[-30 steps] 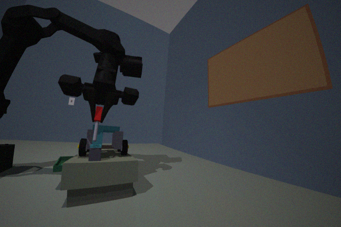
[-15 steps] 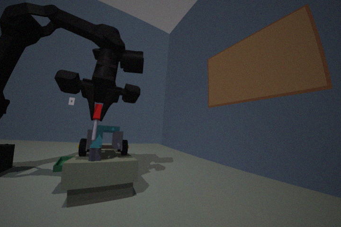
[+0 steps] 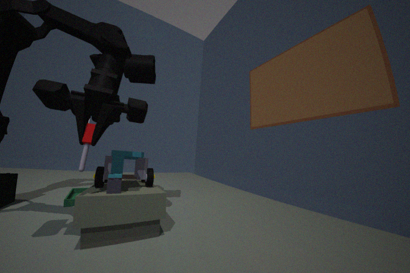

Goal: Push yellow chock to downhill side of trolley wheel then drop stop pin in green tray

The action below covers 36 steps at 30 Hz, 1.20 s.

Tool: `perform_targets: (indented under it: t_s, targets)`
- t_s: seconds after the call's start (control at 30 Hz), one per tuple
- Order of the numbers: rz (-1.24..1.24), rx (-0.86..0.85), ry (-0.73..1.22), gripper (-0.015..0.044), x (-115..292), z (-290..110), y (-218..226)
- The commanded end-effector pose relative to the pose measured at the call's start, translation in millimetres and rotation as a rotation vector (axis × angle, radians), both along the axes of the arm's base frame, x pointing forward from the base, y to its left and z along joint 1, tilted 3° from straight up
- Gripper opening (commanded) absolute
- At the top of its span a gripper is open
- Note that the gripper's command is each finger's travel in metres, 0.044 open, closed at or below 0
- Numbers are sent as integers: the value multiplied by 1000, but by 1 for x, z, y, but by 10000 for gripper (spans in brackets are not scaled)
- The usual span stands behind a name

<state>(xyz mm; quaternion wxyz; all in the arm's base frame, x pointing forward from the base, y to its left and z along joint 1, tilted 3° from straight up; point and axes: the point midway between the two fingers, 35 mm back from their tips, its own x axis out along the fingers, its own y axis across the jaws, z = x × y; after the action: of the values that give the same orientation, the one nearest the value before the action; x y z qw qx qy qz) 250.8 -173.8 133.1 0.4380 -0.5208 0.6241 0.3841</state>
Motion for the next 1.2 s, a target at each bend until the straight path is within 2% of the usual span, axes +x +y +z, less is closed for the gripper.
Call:
perform_targets:
  t_s: [0.0, 0.23, 0.43, 1.17]
  targets:
    - [4, -4, -9, 0, -14, 3, 2]
    - [4, -4, -8, 0, -35, 5, 4]
    - [4, -3, -8, 0, -34, 4, 9]
    - [4, 4, -9, 0, -17, -17, 92]
